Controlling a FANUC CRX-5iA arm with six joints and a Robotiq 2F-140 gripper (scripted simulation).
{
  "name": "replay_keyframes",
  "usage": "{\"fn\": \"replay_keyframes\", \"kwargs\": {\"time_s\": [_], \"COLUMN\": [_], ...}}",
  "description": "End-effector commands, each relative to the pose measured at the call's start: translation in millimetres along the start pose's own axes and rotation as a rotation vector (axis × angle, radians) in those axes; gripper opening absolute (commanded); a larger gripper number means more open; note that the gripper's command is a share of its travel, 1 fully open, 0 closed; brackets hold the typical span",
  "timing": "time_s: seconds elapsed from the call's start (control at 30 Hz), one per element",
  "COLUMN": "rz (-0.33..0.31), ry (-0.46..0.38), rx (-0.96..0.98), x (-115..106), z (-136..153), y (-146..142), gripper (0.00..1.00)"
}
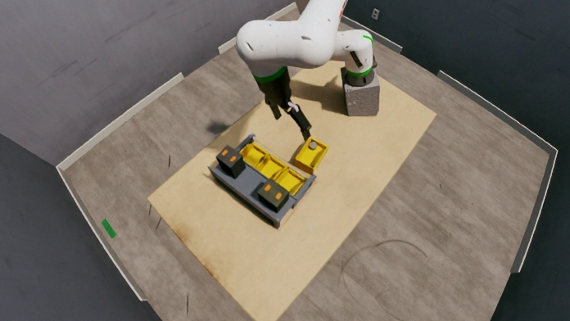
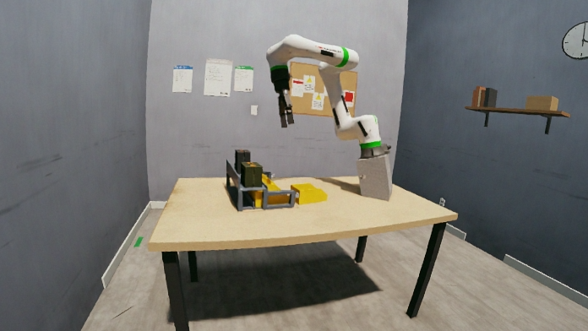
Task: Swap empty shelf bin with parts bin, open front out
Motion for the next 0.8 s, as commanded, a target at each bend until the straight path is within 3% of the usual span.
{"fn": "replay_keyframes", "kwargs": {"time_s": [0.0,0.77], "rz": [0.009,-0.033], "ry": [0.04,0.188], "rx": [0.166,0.865], "x": [9,50], "z": [-6,-30], "y": [8,47], "gripper": [1.0,1.0]}}
Point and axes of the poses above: the point where the finger pads meet when closed, its own x axis out along the fingers, its own y axis across the jaws, z = x × y, the point moved 7 cm from there along -x, back along the fingers, and after that the axes turned 4 degrees about x, right-handed, at the moved point
